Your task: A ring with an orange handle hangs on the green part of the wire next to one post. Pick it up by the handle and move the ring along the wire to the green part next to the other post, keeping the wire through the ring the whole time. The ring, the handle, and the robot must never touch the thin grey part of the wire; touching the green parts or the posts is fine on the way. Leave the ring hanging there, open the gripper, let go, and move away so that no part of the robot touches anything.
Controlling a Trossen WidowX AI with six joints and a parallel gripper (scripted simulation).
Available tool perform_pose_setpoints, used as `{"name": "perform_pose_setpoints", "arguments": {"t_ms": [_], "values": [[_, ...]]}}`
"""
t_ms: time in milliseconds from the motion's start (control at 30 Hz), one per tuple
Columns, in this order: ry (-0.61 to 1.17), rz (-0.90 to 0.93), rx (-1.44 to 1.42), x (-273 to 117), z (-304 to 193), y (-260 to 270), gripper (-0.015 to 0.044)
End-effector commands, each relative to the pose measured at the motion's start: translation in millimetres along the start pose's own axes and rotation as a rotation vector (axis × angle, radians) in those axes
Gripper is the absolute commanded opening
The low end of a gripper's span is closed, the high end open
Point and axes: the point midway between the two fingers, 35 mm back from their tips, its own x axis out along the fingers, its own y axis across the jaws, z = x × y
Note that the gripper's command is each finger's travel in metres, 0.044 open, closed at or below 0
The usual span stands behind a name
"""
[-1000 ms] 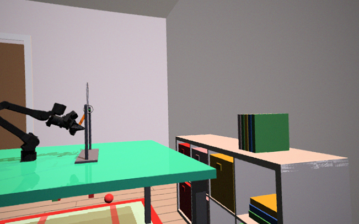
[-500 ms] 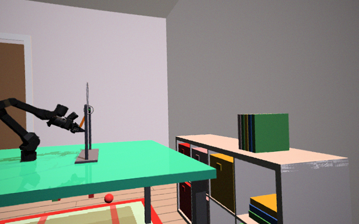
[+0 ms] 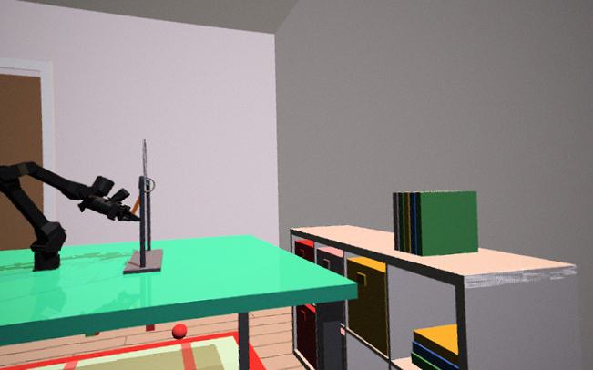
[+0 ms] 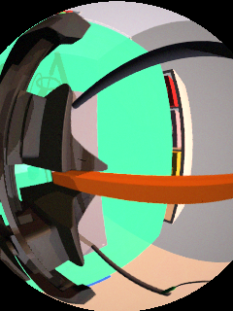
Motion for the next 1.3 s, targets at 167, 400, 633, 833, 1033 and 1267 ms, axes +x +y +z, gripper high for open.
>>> {"name": "perform_pose_setpoints", "arguments": {"t_ms": [167, 400, 633, 833, 1033, 1267], "values": [[0.005, 0.007, 0.022, -1, -1, 12, -0.0150], [0.005, 0.009, 0.027, -2, 0, 20, -0.0150], [0.005, 0.010, 0.029, -3, 0, 27, -0.0150], [0.004, 0.010, 0.029, -4, 0, 33, -0.0150], [0.004, 0.010, 0.030, -5, 0, 39, -0.0150], [0.003, 0.011, 0.030, -6, 0, 46, -0.0150]]}}
